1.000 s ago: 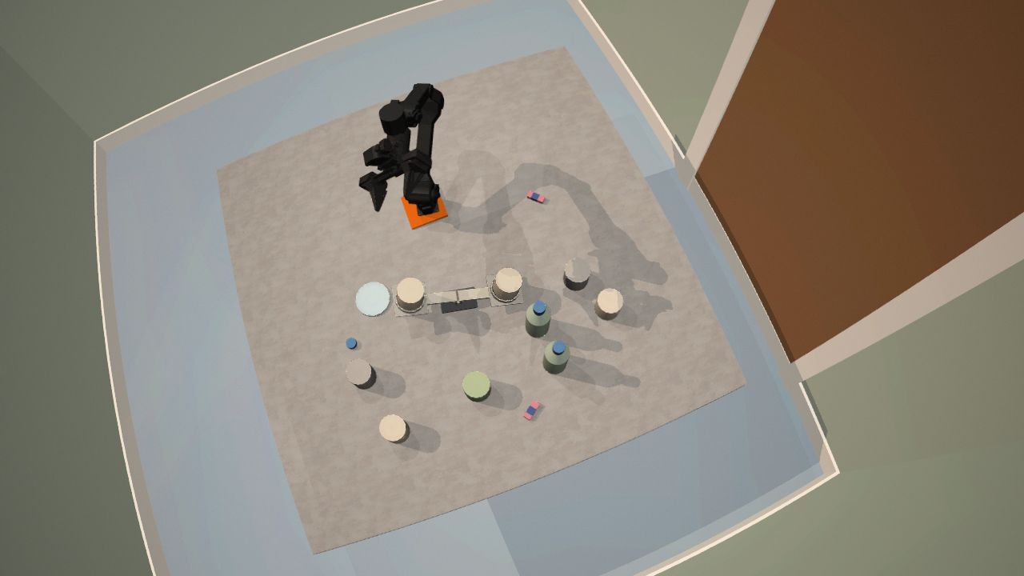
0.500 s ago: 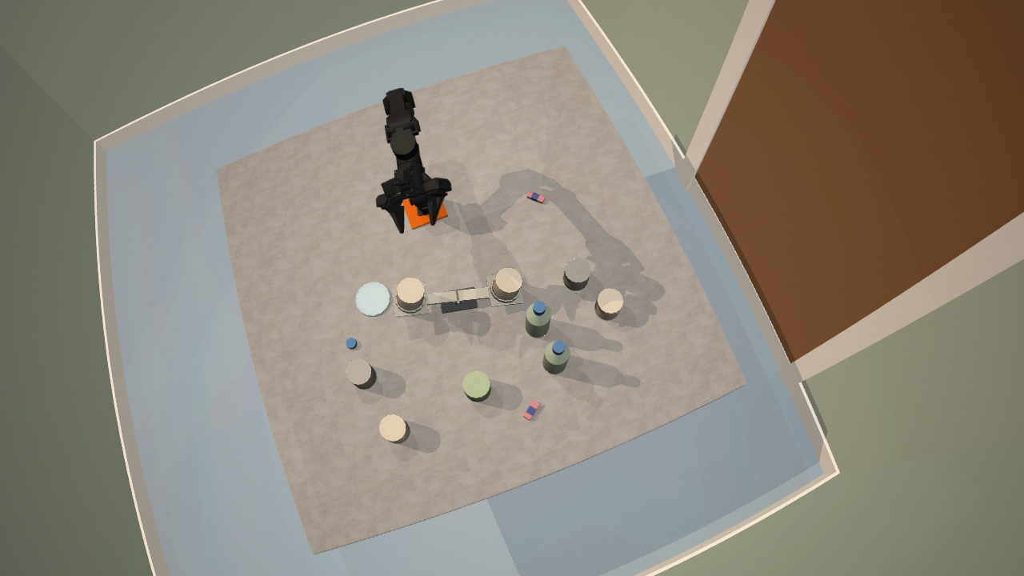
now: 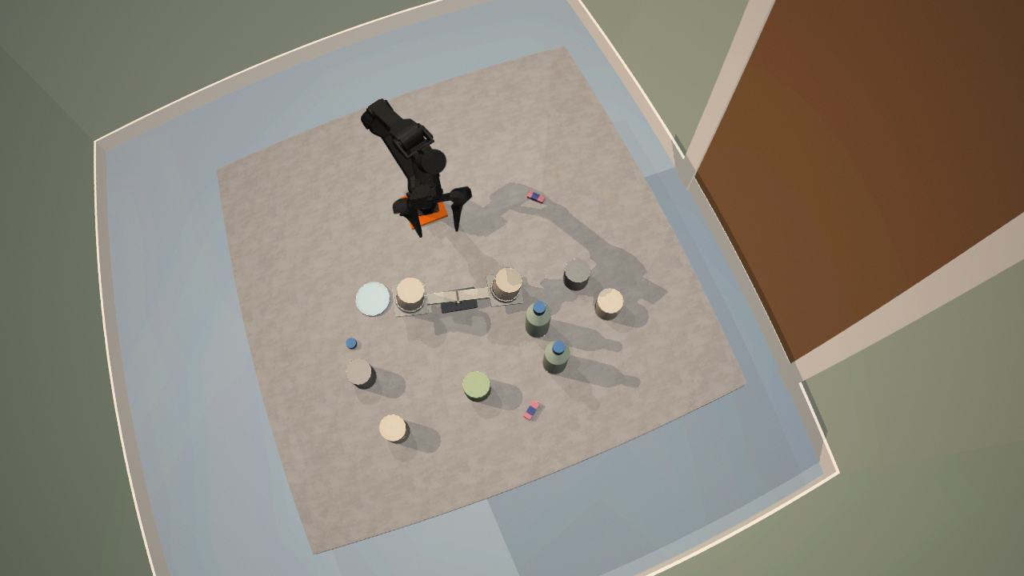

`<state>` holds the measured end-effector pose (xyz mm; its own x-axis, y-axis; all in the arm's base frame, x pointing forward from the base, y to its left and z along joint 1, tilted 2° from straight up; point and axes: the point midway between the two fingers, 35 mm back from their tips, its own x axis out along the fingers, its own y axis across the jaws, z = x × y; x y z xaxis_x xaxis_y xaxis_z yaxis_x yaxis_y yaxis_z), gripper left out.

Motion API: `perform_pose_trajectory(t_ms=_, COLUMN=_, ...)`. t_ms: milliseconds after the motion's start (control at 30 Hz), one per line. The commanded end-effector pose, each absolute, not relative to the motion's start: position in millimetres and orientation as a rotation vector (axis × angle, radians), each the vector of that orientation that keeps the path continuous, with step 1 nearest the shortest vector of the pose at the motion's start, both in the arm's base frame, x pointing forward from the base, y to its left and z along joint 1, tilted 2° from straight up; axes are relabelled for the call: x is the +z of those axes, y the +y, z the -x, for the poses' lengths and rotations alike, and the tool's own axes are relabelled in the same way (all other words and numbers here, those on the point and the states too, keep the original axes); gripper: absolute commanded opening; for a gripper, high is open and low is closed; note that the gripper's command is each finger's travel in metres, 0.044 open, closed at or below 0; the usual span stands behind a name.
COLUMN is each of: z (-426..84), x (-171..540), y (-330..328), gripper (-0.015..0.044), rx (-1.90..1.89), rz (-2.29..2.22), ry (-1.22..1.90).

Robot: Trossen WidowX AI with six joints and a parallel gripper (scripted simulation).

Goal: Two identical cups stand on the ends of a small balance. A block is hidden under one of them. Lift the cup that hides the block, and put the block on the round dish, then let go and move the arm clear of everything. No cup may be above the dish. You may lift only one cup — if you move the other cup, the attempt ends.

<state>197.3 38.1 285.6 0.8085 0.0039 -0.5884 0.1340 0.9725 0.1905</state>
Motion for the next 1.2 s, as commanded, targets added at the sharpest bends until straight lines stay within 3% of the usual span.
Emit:
perform_pose_trajectory(t_ms=0, z=-191.8, x=266.4, y=47.0, gripper=0.0440, rx=-0.053, rz=-0.095, ry=0.710)
perform_pose_trajectory(t_ms=500, z=-186.8, x=255.2, y=55.0, gripper=0.0440, rx=-0.024, rz=0.035, ry=0.768)
perform_pose_trajectory(t_ms=1167, z=-232.2, x=240.4, y=105.0, gripper=0.0440, rx=0.279, rz=0.546, ry=1.009)
